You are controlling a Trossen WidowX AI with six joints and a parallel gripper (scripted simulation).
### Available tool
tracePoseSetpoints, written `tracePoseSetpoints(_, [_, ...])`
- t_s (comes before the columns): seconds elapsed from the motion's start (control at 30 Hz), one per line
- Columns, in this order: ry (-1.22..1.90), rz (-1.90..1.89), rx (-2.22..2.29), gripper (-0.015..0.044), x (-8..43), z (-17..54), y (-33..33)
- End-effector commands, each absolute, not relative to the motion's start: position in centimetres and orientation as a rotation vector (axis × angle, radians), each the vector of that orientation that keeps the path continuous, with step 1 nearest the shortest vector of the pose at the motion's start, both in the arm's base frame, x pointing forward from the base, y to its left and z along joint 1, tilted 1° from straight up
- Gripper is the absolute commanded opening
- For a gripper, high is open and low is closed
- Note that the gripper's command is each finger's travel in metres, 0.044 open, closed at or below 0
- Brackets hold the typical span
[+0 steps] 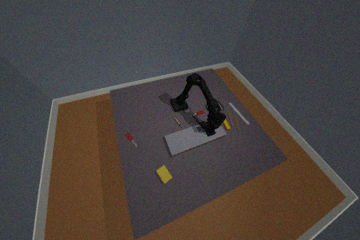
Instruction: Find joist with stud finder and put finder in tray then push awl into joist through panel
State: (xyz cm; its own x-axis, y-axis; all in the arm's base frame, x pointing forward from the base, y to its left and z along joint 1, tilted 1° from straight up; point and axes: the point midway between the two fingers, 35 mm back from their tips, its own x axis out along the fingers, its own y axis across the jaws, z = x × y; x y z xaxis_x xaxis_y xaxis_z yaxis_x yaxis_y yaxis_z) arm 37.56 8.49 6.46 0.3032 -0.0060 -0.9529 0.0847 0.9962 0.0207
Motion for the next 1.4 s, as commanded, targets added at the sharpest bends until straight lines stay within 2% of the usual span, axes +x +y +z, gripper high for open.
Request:
tracePoseSetpoints(0.0, [1.263, -0.059, 0.072, 0.0000, 37.8, 6.4, 10.2])
tracePoseSetpoints(0.53, [1.263, -0.055, 0.076, 0.0000, 38.3, 6.6, 16.0])
tracePoseSetpoints(0.97, [1.263, -0.056, 0.076, 0.0000, 38.2, 6.6, 15.4])
tracePoseSetpoints(1.37, [1.263, -0.058, 0.072, 0.0000, 37.9, 6.4, 10.8])
